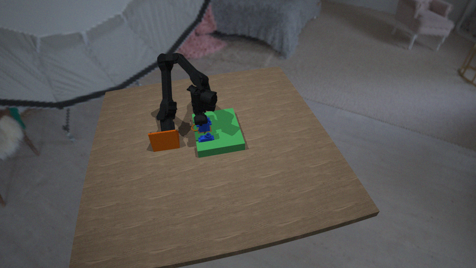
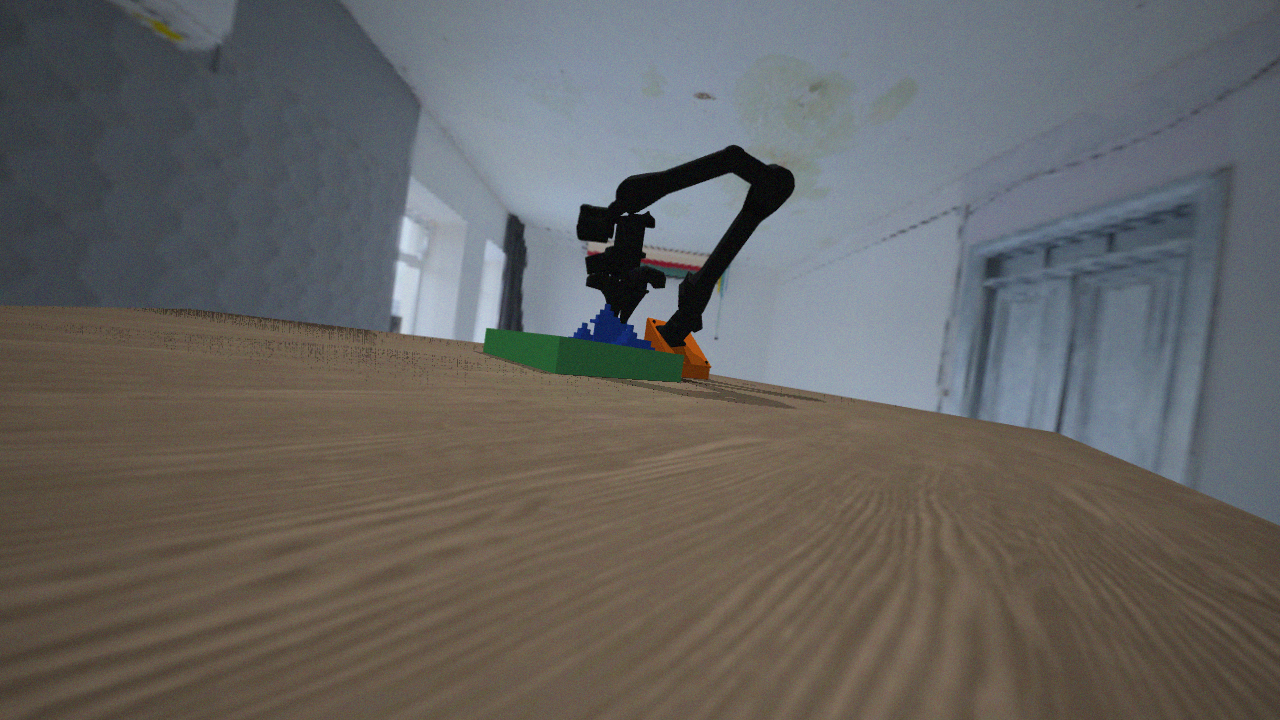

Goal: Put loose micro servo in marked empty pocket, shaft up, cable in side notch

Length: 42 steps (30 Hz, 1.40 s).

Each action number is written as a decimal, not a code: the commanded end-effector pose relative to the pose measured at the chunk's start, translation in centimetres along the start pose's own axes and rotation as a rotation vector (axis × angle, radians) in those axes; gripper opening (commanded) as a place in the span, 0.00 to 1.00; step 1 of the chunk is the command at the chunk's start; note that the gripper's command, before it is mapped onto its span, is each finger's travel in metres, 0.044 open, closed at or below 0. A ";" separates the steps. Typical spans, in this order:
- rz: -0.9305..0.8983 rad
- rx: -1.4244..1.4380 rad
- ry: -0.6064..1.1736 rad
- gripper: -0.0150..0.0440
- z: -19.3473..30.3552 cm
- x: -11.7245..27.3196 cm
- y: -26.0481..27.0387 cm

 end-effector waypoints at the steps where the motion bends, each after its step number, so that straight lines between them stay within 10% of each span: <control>1: -0.002 -0.001 -0.003 0.25 0.0 -0.4 0.0; 42: -0.003 -0.001 -0.004 0.25 0.0 -3.8 0.0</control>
Point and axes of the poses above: the point midway between the two fingers, 35 mm back from their tips, its own x axis back along the fingers, its own y axis across the jaws, z = x × y, the point moved 8 cm from there along x, back along the fingers, and after that the axes turned 10 degrees about x, right-handed, at the moved point
